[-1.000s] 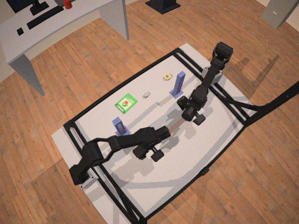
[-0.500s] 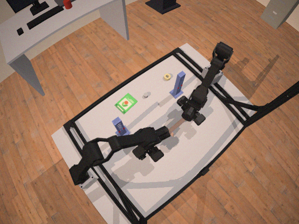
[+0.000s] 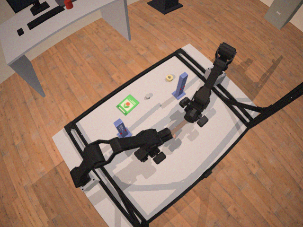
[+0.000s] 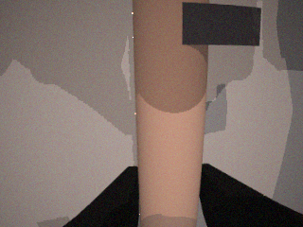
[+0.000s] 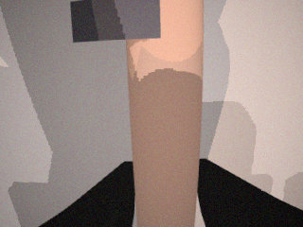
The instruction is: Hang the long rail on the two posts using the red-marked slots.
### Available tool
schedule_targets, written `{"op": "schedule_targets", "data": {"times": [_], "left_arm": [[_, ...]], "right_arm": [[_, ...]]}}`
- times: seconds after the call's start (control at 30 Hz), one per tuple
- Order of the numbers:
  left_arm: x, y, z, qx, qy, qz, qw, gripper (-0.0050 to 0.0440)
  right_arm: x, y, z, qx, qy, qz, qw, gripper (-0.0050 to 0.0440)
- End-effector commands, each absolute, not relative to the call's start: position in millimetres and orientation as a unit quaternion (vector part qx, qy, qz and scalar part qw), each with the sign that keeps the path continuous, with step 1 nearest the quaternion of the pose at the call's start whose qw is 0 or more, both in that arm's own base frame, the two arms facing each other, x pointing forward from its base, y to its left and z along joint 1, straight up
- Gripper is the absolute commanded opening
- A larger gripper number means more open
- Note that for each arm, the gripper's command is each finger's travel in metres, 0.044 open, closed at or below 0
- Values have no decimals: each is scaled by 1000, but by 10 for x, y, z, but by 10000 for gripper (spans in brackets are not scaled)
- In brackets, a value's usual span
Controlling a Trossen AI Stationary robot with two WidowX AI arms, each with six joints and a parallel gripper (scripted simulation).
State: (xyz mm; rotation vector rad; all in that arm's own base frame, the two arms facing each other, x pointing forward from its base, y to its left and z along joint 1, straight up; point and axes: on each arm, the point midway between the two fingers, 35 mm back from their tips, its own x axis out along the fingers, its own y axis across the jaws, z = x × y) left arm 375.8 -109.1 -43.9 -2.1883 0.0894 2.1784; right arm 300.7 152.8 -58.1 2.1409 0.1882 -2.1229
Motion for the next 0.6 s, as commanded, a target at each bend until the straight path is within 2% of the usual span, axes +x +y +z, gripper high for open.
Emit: {"op": "schedule_targets", "data": {"times": [0.0,0.2,0.27,0.3,0.57], "left_arm": [[3749,-1089,-453,-707,28,706,26,56],[3749,-1089,-453,-707,28,706,26,56],[3753,-1089,-417,-707,28,706,26,8],[3758,-1089,-372,-707,28,706,26,0],[3773,-1087,-58,-707,28,706,26,0]], "right_arm": [[3003,1525,-588,707,61,-702,61,56],[3003,1525,-588,707,61,-702,61,56],[3005,1525,-553,707,61,-702,61,8],[3008,1526,-508,707,61,-702,61,0],[3012,1522,-202,707,61,-702,61,0]]}}
